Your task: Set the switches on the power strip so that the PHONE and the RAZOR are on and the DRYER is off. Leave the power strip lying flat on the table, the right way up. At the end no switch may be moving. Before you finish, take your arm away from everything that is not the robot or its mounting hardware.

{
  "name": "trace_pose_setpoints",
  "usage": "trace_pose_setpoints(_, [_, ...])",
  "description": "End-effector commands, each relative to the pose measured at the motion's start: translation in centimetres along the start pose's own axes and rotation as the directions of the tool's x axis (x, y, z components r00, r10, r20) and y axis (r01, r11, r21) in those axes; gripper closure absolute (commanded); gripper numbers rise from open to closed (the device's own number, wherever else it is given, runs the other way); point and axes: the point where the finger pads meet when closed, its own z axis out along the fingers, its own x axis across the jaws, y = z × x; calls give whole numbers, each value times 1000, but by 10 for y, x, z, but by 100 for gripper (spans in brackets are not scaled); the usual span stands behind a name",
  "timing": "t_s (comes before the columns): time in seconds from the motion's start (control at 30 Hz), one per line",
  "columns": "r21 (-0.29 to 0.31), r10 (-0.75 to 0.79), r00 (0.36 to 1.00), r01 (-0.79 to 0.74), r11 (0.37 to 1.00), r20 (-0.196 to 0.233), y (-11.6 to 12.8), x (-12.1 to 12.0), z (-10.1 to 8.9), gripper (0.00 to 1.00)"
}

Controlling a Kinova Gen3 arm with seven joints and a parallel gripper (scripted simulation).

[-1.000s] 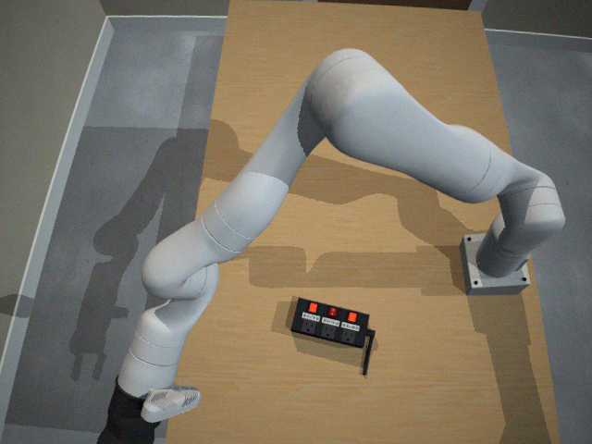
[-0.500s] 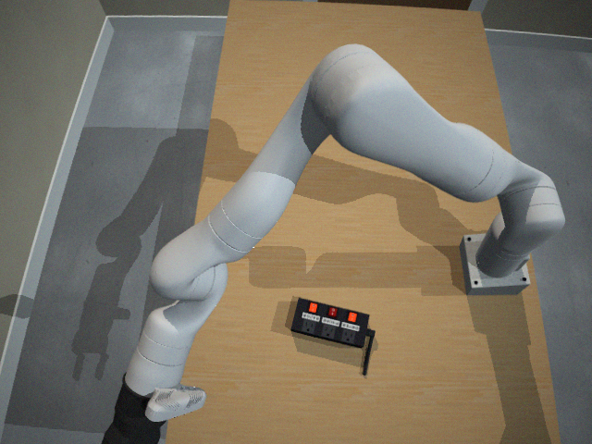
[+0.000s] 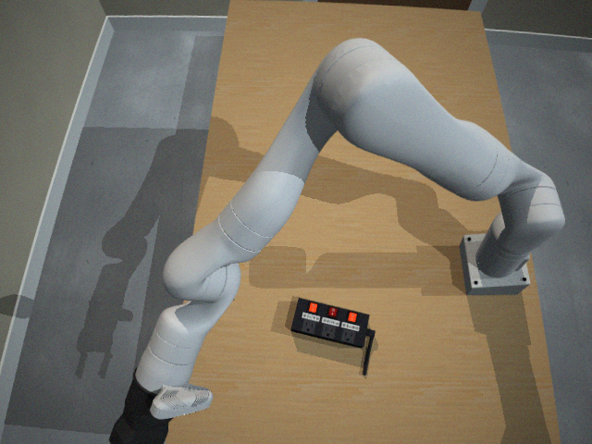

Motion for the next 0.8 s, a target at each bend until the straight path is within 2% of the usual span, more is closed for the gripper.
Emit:
trace_pose_setpoints(0.0, [0, -2, 1000, 2, 1000, -2, -2, 2, -2, 0])
trace_pose_setpoints(0.07, [0, -2, 1000, 2, 1000, -2, -2, 2, -2, 0])
trace_pose_setpoints(0.1, [-32, 47, 999, -47, 998, 8, 3, -7, -4, 0])
trace_pose_setpoints(0.37, [-32, 47, 999, -47, 998, 8, 3, -7, -4, 0])
trace_pose_setpoints(0.4, [-66, 97, 995, -95, 993, 18, 8, -17, -6, 0])
trace_pose_setpoints(0.63, [-66, 97, 995, -95, 993, 18, 8, -17, -6, 0])
trace_pose_setpoints(0.67, [-101, 145, 989, -142, 985, 27, 13, -28, -10, 0])
trace_pose_setpoints(0.77, [-101, 145, 989, -142, 985, 27, 13, -28, -10, 0])
